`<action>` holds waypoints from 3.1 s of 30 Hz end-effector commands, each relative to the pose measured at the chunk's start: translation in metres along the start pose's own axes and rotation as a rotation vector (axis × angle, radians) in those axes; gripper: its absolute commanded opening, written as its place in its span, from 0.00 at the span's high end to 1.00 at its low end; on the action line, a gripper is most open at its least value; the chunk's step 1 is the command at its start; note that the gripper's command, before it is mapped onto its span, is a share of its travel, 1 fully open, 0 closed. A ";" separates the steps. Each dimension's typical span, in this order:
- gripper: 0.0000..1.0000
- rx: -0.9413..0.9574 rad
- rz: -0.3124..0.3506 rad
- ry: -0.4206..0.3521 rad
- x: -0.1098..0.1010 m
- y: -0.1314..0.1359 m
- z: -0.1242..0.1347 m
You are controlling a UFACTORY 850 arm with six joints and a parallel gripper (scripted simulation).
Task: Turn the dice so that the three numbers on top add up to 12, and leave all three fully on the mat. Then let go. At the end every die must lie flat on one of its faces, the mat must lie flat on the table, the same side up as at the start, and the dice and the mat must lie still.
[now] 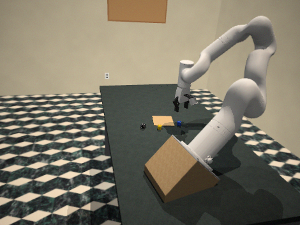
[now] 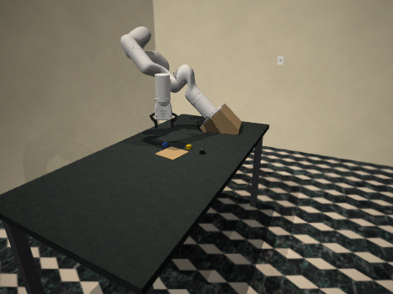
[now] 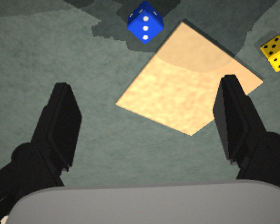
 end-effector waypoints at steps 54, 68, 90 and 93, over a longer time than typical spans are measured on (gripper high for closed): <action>0.58 -0.729 0.013 0.000 0.022 0.000 -0.002; 0.58 -0.729 0.013 0.000 0.023 0.000 -0.002; 0.58 -0.729 0.013 0.000 0.042 0.000 -0.002; 0.58 -0.729 0.013 0.000 0.043 0.000 -0.002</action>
Point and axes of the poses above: the point where the finger pads meet when closed, its own x axis out along the fingers, its own y axis across the jaws, z = x × y, the point moved 3 cm from there along -x, back along the fingers, and after that the axes turned 11 degrees about -x, right-handed, at the moved point
